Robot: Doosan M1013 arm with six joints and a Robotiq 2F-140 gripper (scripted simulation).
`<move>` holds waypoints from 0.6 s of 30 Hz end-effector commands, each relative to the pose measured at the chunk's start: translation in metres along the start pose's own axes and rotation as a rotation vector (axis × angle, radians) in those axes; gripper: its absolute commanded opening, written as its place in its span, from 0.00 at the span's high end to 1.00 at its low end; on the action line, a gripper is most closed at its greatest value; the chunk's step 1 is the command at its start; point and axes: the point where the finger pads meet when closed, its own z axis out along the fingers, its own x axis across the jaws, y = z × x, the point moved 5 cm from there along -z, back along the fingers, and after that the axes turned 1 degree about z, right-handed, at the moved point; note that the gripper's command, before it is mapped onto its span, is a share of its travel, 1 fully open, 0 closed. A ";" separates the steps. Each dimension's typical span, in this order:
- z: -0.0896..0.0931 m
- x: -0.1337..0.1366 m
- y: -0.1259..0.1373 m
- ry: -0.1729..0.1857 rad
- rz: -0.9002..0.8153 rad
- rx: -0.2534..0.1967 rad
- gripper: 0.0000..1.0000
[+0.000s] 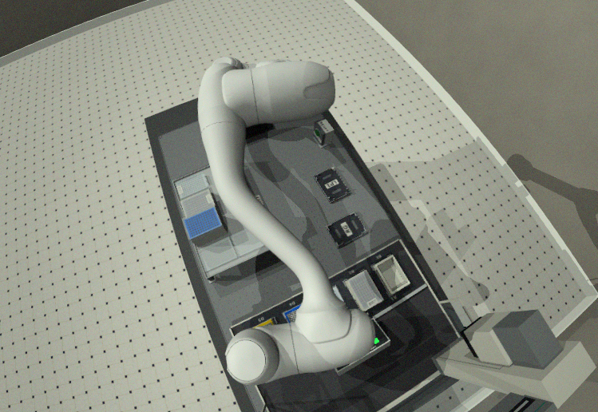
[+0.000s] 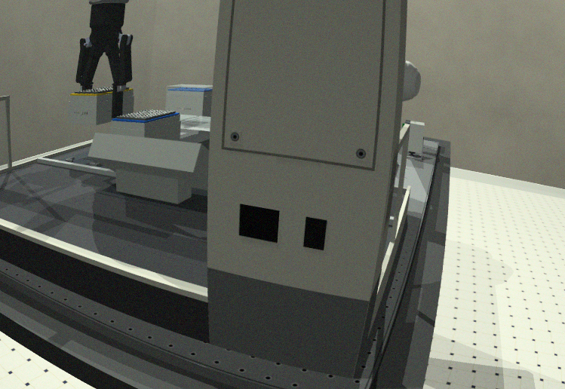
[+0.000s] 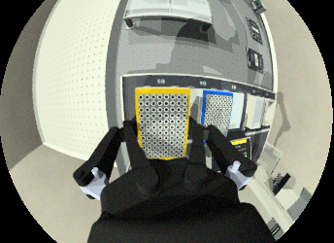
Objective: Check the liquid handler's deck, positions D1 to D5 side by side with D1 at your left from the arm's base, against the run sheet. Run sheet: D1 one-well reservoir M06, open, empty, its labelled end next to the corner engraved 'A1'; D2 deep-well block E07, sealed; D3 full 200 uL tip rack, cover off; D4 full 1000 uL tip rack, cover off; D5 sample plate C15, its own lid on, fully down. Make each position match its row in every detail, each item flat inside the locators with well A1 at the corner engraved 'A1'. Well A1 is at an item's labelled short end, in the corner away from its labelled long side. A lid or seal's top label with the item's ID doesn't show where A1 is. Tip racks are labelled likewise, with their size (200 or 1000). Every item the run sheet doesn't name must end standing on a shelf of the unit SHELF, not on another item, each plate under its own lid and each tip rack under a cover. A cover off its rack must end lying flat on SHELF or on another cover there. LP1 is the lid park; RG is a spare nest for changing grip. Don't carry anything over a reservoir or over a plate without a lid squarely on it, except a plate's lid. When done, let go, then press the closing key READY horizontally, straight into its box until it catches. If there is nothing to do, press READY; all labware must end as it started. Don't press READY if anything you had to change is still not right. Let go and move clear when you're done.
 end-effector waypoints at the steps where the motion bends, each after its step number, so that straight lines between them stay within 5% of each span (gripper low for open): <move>1: -0.006 0.000 0.000 0.000 0.000 -0.002 0.90; 18: -0.031 0.000 0.000 0.000 0.000 -0.002 0.90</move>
